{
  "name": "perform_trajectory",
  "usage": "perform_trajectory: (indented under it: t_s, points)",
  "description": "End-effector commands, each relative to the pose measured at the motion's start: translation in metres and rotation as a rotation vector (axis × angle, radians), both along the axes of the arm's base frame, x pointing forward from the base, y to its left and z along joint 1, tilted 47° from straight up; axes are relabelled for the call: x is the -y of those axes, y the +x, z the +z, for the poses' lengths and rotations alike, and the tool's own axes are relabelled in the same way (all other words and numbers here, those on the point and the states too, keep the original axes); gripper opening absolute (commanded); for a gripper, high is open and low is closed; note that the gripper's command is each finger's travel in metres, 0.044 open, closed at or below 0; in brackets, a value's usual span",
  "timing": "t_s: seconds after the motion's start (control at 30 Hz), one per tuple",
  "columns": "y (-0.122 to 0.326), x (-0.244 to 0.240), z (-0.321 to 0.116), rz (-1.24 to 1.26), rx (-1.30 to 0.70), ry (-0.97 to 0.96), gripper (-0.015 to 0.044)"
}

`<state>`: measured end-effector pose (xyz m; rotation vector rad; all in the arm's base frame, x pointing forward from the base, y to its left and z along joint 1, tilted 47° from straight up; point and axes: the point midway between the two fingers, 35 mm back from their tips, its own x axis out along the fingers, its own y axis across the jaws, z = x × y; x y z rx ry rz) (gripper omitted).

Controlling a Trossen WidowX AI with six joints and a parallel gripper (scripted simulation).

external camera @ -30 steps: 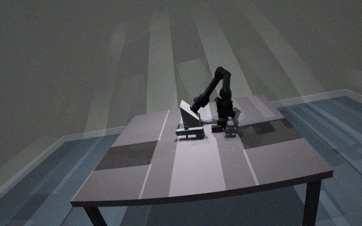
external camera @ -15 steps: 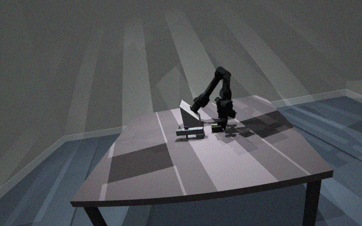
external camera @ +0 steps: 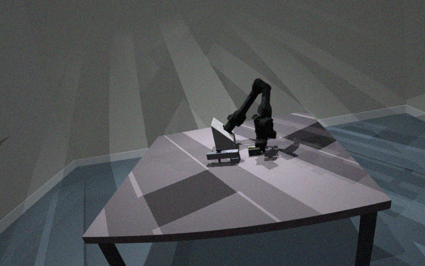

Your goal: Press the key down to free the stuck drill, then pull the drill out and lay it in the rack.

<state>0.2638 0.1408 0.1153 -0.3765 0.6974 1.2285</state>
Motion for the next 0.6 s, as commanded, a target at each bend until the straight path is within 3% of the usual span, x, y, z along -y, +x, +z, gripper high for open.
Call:
perform_trajectory:
  t_s: [0.0,0.1,0.57]
  points:
    - [-0.0011,-0.0024,-0.0076,0.012,-0.008,-0.013,0.0]
    - [-0.0011,-0.0024,-0.0076,0.012,-0.008,-0.013,0.0]
    - [0.0,0.0,0.0,0.0,0.0,0.0,0.0368]
